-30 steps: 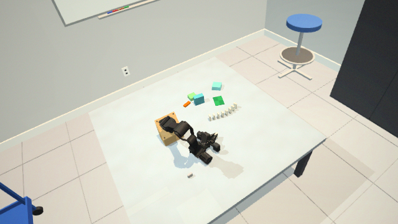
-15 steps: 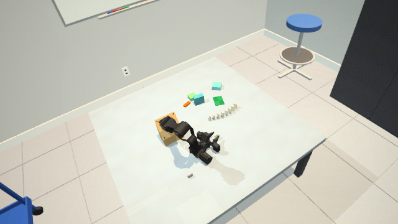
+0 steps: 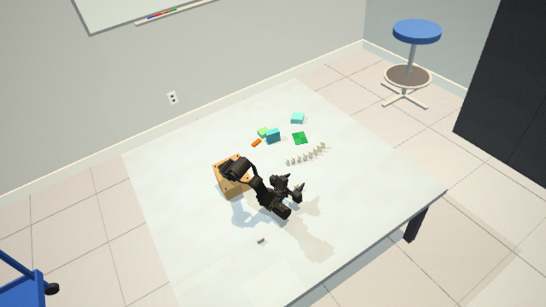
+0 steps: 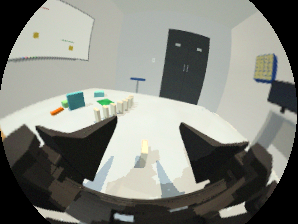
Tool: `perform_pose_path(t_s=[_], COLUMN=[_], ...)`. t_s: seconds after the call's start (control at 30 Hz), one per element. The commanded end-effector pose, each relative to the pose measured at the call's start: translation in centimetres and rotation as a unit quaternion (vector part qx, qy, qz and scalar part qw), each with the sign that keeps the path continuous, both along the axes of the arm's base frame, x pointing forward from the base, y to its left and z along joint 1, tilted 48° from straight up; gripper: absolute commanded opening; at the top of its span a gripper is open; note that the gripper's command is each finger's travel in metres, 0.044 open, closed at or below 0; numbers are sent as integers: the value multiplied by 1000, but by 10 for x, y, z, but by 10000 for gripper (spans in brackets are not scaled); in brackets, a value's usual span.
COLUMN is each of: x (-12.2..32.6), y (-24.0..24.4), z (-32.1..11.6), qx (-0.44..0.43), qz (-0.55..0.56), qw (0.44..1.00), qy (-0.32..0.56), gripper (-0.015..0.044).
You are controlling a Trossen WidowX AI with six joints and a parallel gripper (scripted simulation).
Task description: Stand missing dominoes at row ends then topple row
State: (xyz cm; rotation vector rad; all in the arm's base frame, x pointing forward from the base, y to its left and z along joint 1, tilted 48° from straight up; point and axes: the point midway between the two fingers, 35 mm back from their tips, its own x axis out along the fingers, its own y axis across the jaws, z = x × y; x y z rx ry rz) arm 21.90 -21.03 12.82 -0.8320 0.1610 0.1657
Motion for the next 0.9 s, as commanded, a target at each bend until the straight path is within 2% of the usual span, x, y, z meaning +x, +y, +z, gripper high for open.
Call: perform_pose_path(t_s=[0.0, 0.13, 0.4, 0.57, 0.7, 0.87], x=[0, 10, 70, 101, 108, 84], y=[9, 7, 22, 49, 62, 55], z=[5, 2, -13, -17, -21, -28], qx=[3, 47, 245, 323, 356, 406], qz=[-4, -22, -139, -240, -309, -518], qw=[1000, 998, 940, 877, 833, 698], qy=[2, 34, 192, 263, 289, 282], gripper=[440, 440, 440, 440, 440, 440])
